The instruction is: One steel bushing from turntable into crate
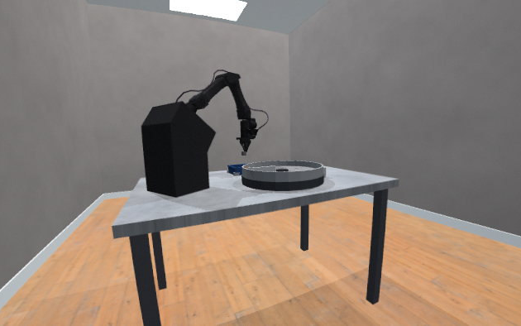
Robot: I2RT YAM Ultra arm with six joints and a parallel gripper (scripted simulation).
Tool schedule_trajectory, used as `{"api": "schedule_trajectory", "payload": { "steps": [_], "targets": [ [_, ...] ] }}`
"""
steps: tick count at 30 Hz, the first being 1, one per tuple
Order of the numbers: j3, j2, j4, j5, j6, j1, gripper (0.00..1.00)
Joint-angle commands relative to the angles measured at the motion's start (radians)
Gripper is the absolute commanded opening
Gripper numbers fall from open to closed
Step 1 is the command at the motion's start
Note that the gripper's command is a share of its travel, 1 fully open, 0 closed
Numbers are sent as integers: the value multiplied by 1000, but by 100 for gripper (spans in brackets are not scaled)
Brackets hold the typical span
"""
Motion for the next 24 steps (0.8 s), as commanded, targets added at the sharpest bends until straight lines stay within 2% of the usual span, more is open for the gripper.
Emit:
{"api": "schedule_trajectory", "payload": {
  "steps": [1,6,12,20,24],
  "targets": [
    [34,-22,-25,9,-7,-15,0],
    [34,-20,-25,8,-7,-15,0],
    [35,24,18,7,-8,-15,0],
    [56,139,113,3,-10,-18,0],
    [70,172,132,2,-9,-18,0]
  ]
}}
